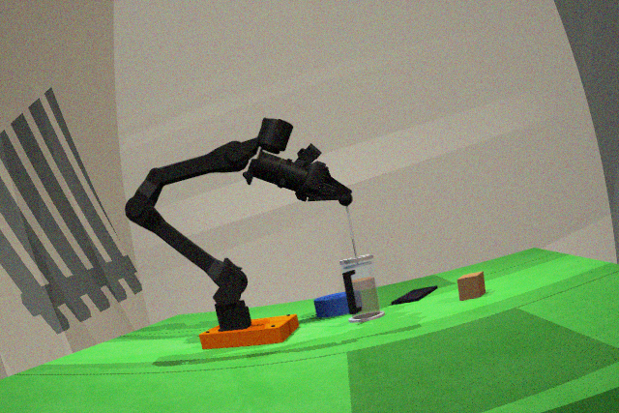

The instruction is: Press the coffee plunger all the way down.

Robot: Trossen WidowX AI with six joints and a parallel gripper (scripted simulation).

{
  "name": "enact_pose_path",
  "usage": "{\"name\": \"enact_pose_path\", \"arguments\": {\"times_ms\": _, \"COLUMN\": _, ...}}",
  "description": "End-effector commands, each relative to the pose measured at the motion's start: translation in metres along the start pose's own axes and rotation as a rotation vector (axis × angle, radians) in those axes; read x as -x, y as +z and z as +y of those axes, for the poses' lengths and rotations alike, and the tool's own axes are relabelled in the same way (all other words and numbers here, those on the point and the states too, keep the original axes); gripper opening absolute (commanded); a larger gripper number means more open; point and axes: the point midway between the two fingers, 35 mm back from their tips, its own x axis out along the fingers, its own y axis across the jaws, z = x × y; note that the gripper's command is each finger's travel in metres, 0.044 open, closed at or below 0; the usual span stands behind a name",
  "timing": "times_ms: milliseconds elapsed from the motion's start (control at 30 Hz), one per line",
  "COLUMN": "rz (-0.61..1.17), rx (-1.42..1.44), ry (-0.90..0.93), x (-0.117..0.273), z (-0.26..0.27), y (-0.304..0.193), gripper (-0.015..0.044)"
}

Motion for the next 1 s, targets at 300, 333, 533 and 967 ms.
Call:
{"name": "enact_pose_path", "arguments": {"times_ms": 300, "rz": 0.012, "rx": -0.004, "ry": -0.005, "x": -0.004, "z": -0.001, "y": -0.003, "gripper": 0.0126}}
{"name": "enact_pose_path", "arguments": {"times_ms": 333, "rz": 0.012, "rx": -0.004, "ry": -0.005, "x": -0.004, "z": -0.001, "y": -0.003, "gripper": 0.0126}}
{"name": "enact_pose_path", "arguments": {"times_ms": 533, "rz": 0.012, "rx": -0.004, "ry": -0.005, "x": -0.004, "z": -0.001, "y": -0.003, "gripper": 0.0126}}
{"name": "enact_pose_path", "arguments": {"times_ms": 967, "rz": 0.012, "rx": -0.004, "ry": -0.005, "x": -0.012, "z": -0.001, "y": -0.014, "gripper": 0.0126}}
